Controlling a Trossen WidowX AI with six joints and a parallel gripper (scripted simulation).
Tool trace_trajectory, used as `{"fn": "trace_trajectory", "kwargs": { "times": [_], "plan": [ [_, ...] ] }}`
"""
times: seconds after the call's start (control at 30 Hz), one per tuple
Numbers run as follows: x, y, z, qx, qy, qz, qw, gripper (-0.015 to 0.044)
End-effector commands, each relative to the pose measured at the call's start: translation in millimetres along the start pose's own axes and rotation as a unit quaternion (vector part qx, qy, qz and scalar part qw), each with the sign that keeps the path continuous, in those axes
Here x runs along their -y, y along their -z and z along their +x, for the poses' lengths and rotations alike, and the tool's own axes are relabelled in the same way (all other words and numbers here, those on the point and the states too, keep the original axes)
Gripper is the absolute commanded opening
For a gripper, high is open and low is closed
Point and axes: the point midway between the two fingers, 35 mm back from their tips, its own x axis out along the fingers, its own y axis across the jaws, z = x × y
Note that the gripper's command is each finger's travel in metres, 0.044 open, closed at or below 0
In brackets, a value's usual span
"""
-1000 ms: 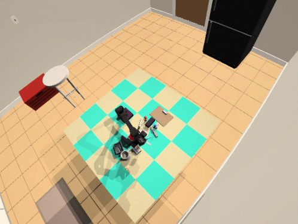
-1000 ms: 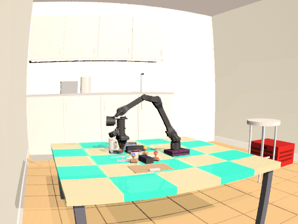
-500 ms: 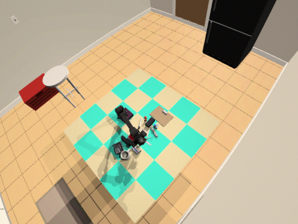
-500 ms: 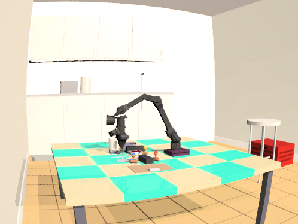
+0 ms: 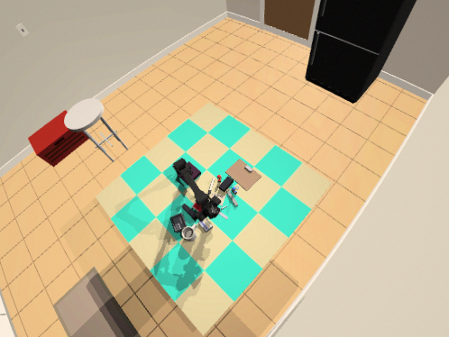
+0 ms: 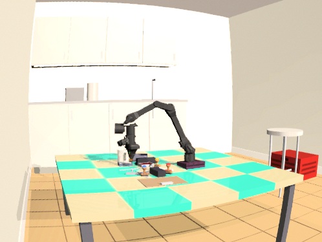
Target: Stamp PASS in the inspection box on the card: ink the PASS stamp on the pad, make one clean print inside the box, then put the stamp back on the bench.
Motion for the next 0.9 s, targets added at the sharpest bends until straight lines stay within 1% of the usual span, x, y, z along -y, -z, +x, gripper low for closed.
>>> {"fn": "trace_trajectory", "kwargs": {
  "times": [0.0, 0.87],
  "plan": [
    [0, 0, -3, 0.001, 0.000, 0.003, 1.000, 0.0000],
    [0, 0, -16, 0.001, 0.000, 0.003, 1.000, 0.0000]
  ]
}}
